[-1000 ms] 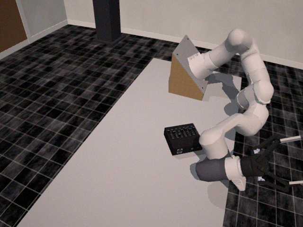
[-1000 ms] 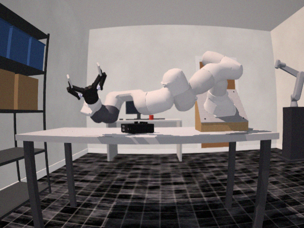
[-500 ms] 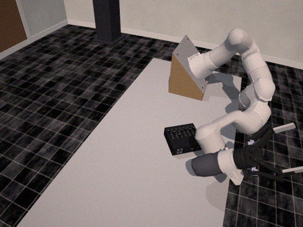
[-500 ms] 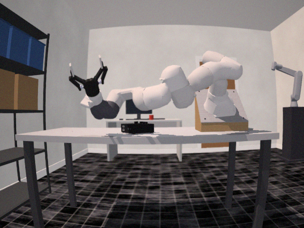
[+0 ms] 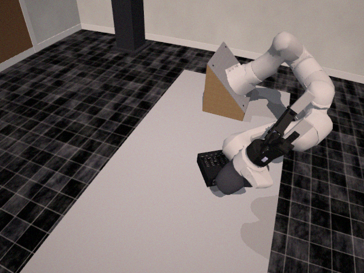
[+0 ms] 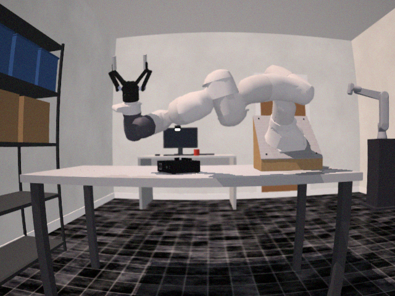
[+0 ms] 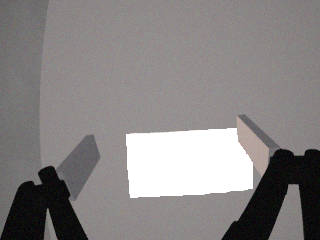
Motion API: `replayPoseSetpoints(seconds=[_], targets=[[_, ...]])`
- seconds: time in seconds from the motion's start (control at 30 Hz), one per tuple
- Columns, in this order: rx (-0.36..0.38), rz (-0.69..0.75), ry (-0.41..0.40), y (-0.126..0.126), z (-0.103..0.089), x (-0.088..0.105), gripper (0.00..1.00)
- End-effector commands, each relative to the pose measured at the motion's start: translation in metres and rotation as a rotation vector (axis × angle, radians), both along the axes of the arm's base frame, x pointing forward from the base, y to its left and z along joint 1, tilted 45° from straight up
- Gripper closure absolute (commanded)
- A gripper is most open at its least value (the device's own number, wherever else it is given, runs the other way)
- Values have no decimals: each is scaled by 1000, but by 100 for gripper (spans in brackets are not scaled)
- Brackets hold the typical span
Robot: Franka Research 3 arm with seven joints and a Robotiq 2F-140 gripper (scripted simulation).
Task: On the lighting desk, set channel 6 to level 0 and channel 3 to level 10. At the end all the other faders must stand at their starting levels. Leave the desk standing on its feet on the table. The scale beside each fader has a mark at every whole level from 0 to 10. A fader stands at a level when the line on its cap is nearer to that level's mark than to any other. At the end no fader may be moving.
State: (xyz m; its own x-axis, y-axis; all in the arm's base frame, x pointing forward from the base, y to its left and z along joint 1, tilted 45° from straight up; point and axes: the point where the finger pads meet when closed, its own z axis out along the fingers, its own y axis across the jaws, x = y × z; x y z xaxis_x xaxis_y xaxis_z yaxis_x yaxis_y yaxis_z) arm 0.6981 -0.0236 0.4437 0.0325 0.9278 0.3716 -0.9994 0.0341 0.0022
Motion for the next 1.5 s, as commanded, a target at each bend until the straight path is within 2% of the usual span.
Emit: replayPoseSetpoints(seconds=[0.0,0.03,0.07,0.1,0.17,0.3,0.33,0.37,1.17,1.2,1.47], targets=[[162,-218,64,-70,-21,-12,0],[173,-233,69,-83,-25,-15,0],[173,-233,69,-83,-25,-15,0],[273,-311,87,-113,-42,-30,0],[335,-386,110,-146,-56,-40,0],[335,-386,110,-147,-56,-40,0],[480,-504,142,-193,-87,-69,0],[514,-538,154,-203,-95,-74,0],[514,-538,154,-203,-95,-74,0],[708,-685,201,-247,-139,-113,0],[708,-685,201,-249,-141,-115,0]])
